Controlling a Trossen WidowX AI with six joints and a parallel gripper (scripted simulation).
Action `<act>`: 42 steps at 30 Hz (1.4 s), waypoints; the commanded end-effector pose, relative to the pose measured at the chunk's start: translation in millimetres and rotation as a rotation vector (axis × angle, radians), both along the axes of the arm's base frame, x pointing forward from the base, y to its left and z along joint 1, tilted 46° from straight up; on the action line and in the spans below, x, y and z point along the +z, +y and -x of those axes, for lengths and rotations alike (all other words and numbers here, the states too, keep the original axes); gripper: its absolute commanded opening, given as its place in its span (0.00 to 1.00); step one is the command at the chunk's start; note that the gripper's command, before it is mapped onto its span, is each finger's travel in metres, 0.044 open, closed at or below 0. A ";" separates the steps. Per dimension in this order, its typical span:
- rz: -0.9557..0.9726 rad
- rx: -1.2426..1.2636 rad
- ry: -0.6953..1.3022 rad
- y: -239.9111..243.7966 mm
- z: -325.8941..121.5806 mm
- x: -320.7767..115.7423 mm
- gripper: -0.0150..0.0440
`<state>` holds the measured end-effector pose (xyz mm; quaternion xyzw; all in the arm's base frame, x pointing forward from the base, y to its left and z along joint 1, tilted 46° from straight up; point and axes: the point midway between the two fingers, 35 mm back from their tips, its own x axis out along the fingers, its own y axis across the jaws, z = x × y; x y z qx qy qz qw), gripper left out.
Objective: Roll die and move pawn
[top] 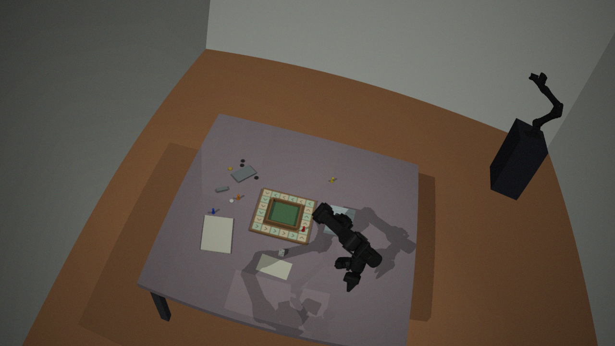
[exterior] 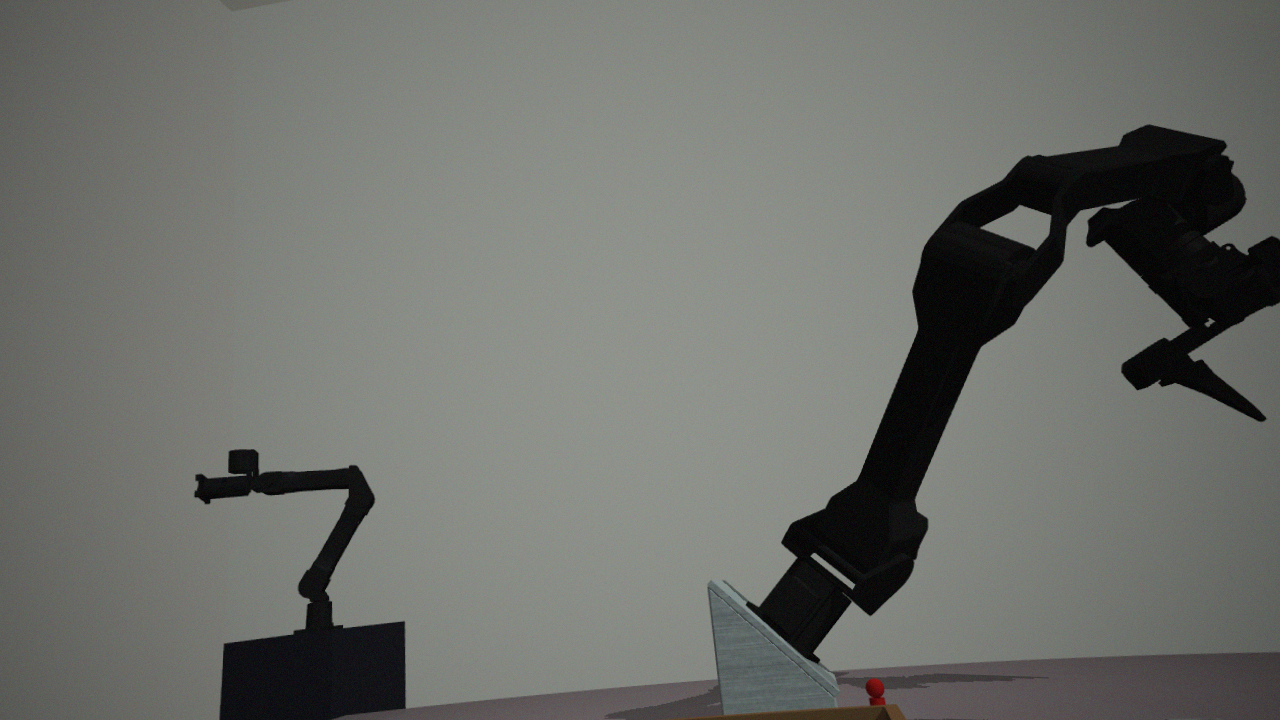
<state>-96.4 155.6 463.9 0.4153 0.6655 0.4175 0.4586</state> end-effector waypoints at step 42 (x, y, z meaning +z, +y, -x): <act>0.659 0.142 -0.584 111.9 -197.5 -224.9 0.72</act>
